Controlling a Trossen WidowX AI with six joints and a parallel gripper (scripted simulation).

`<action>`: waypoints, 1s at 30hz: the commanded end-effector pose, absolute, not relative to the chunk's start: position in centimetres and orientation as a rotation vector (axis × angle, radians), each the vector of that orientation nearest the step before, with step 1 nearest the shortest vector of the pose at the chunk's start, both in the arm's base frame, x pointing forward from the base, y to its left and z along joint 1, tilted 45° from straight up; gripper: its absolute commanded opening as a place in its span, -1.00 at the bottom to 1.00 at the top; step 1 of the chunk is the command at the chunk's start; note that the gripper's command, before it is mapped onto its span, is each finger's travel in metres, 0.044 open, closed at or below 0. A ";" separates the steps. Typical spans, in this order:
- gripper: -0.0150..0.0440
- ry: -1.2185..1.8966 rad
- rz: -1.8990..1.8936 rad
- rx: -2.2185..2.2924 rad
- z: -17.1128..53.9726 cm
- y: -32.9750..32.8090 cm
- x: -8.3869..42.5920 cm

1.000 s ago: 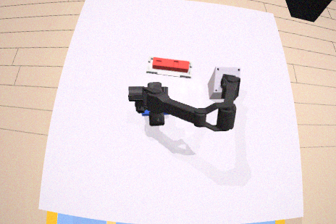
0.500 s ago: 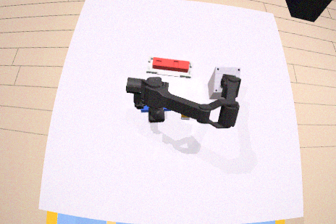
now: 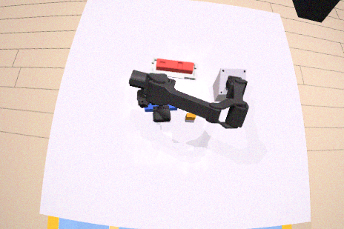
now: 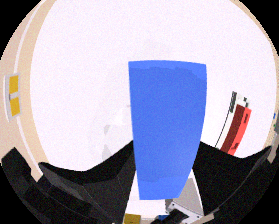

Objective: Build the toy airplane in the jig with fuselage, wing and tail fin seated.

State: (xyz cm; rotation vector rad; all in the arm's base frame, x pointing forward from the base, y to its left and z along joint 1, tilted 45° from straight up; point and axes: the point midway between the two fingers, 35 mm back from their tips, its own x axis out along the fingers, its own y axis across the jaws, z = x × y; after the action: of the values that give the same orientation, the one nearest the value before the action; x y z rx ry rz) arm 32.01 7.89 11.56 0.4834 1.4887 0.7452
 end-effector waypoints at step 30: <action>-0.49 1.280 1.004 0.122 4.8 1.4 32.2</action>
State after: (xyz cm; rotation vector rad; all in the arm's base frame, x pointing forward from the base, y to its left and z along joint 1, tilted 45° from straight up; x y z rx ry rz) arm 32.54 1.92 5.81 0.1453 1.2871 0.9799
